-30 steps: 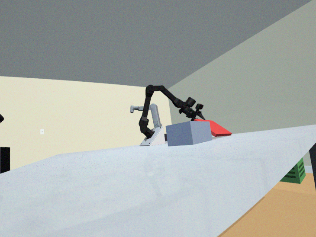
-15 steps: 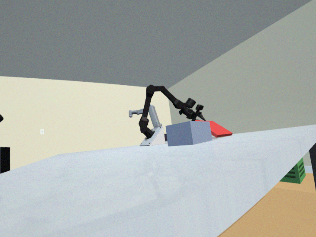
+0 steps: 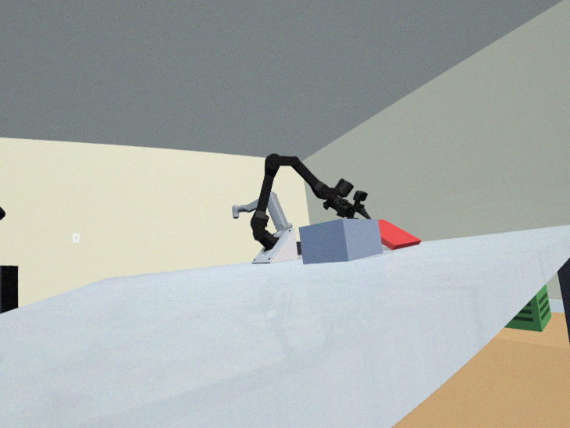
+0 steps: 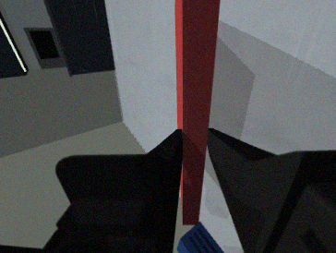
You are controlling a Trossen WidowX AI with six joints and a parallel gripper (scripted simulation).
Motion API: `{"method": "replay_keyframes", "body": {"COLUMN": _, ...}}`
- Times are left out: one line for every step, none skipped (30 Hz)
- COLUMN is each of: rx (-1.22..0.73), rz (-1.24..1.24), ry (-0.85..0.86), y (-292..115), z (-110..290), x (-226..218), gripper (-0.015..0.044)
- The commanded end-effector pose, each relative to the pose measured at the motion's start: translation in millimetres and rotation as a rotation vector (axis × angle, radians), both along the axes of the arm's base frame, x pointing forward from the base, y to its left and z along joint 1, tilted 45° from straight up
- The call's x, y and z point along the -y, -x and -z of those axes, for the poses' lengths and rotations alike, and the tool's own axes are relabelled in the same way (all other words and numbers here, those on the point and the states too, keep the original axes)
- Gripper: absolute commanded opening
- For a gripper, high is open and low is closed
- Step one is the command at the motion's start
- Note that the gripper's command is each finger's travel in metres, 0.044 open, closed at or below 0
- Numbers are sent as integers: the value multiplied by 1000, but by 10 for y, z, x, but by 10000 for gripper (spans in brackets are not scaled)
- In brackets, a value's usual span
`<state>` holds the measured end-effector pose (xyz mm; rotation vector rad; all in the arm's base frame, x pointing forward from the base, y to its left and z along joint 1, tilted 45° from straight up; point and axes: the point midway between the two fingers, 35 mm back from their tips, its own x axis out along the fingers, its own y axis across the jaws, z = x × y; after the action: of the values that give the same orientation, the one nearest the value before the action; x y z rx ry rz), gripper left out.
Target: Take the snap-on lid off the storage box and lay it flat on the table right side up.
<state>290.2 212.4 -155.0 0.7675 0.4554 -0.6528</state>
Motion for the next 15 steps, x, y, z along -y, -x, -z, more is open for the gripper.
{"method": "replay_keyframes", "body": {"rx": -26, "rz": 3, "ry": 31, "y": 47, "z": 92, "x": 129, "gripper": 0}}
{"method": "replay_keyframes", "body": {"rx": -26, "rz": 3, "ry": 31, "y": 48, "z": 97, "x": 135, "gripper": 0}}
{"method": "replay_keyframes", "body": {"rx": -26, "rz": 3, "ry": 32, "y": 49, "z": 103, "x": 140, "gripper": 0}}
{"method": "replay_keyframes", "body": {"rx": -26, "rz": 3, "ry": 32, "y": 49, "z": 109, "x": 146, "gripper": 0}}
{"method": "replay_keyframes", "body": {"rx": -26, "rz": 3, "ry": 32, "y": 50, "z": 115, "x": 151, "gripper": 0}}
{"method": "replay_keyframes", "body": {"rx": -26, "rz": 3, "ry": 32, "y": 51, "z": 121, "x": 157, "gripper": 0}}
{"method": "replay_keyframes", "body": {"rx": -26, "rz": 3, "ry": 32, "y": 51, "z": 127, "x": 162, "gripper": 0}}
{"method": "replay_keyframes", "body": {"rx": -26, "rz": 3, "ry": 32, "y": 52, "z": 132, "x": 168, "gripper": 0}}
{"method": "replay_keyframes", "body": {"rx": -26, "rz": 3, "ry": 32, "y": 53, "z": 138, "x": 173, "gripper": 0}}
{"method": "replay_keyframes", "body": {"rx": -26, "rz": 3, "ry": 32, "y": 54, "z": 144, "x": 179, "gripper": 0}}
{"method": "replay_keyframes", "body": {"rx": -26, "rz": 3, "ry": 32, "y": 54, "z": 150, "x": 184, "gripper": 0}}
{"method": "replay_keyframes", "body": {"rx": -26, "rz": 3, "ry": 32, "y": 55, "z": 156, "x": 190, "gripper": 0}}
{"method": "replay_keyframes", "body": {"rx": -26, "rz": 3, "ry": 32, "y": 56, "z": 162, "x": 195, "gripper": 0}}
{"method": "replay_keyframes", "body": {"rx": -26, "rz": 3, "ry": 32, "y": 56, "z": 167, "x": 201, "gripper": 0}}
{"method": "replay_keyframes", "body": {"rx": -26, "rz": 3, "ry": 32, "y": 57, "z": 173, "x": 206, "gripper": 0}}
